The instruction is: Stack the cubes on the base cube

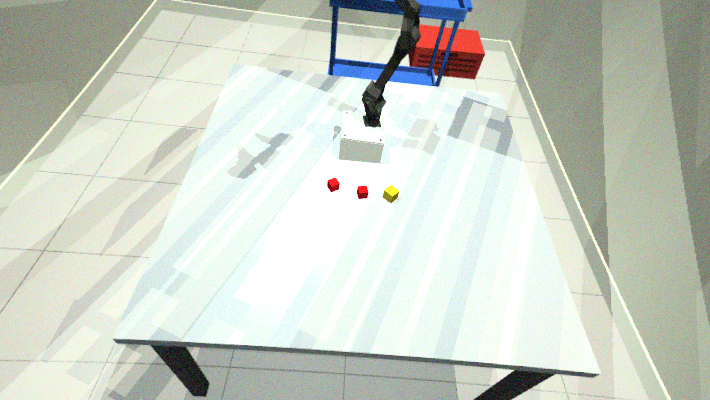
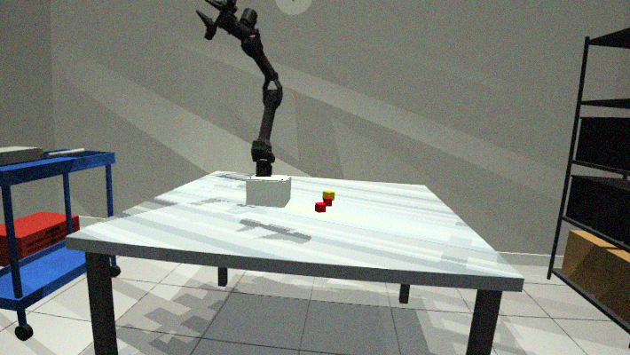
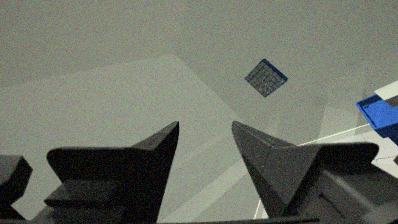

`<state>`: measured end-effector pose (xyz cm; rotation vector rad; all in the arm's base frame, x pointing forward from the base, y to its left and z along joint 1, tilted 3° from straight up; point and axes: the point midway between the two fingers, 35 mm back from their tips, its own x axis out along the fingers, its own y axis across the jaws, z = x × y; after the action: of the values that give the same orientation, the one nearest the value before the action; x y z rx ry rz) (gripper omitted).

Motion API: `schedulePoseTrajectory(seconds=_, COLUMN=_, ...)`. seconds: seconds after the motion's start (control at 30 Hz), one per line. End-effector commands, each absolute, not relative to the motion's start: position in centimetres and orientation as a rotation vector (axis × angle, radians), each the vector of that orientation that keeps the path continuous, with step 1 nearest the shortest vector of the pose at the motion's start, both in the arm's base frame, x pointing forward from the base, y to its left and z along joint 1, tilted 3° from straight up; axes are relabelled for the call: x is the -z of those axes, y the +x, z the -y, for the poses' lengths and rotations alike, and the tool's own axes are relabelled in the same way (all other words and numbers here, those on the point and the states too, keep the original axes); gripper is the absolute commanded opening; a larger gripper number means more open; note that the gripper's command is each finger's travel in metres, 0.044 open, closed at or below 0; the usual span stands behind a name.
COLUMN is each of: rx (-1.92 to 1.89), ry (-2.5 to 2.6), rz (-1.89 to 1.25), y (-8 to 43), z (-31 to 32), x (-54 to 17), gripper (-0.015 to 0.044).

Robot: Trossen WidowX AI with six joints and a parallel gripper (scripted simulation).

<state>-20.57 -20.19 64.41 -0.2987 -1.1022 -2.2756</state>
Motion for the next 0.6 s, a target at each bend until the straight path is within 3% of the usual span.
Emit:
schedulePoseTrajectory(seconds=0.0, rx=2.246, ry=-0.137, rz=0.984, y=-20.0, z=25.0, x=-61.3, gripper=0.0265)
schedulePoseTrajectory(seconds=0.27, rx=2.126, ry=0.187, rz=0.699, y=-15.5, z=34.5, x=-53.4, gripper=0.0265)
schedulePoseTrajectory(seconds=0.57, rx=1.936, ry=0.481, rz=0.352, y=-6.8, z=41.5, x=-43.5, gripper=0.0265)
